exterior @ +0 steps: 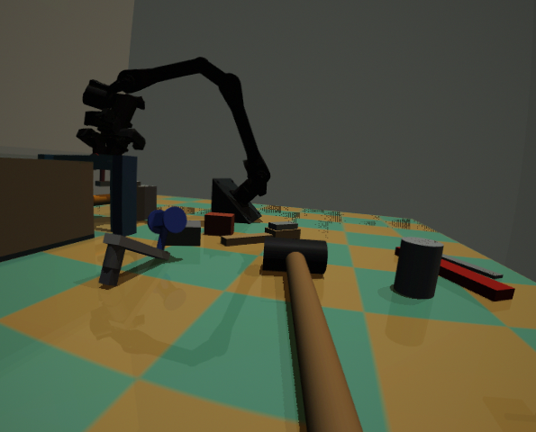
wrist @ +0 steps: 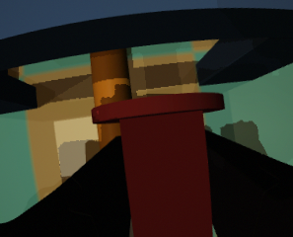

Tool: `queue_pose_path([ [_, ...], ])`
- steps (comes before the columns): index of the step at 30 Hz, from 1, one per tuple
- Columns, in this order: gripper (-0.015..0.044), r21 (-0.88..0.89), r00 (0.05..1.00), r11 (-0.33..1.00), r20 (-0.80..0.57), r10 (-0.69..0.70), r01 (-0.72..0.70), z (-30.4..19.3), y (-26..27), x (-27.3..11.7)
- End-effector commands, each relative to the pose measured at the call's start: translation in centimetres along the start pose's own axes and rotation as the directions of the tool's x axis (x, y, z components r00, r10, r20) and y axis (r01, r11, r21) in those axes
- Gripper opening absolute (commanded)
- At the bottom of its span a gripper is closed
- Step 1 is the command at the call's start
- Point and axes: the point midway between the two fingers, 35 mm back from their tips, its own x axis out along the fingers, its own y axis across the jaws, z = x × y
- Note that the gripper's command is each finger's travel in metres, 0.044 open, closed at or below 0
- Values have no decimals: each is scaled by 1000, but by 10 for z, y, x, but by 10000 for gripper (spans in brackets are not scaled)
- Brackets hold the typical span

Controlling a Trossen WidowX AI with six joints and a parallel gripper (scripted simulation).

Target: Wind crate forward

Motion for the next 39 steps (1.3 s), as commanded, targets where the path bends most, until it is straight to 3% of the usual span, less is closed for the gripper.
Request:
queue_pose_path([
  [1, 0, 19, 999, 999, -11, 30, -30, 0, 16, 5],
  [39, 0, 21, 999, 999, -12, 33, -33, -8, 57, 0],
])
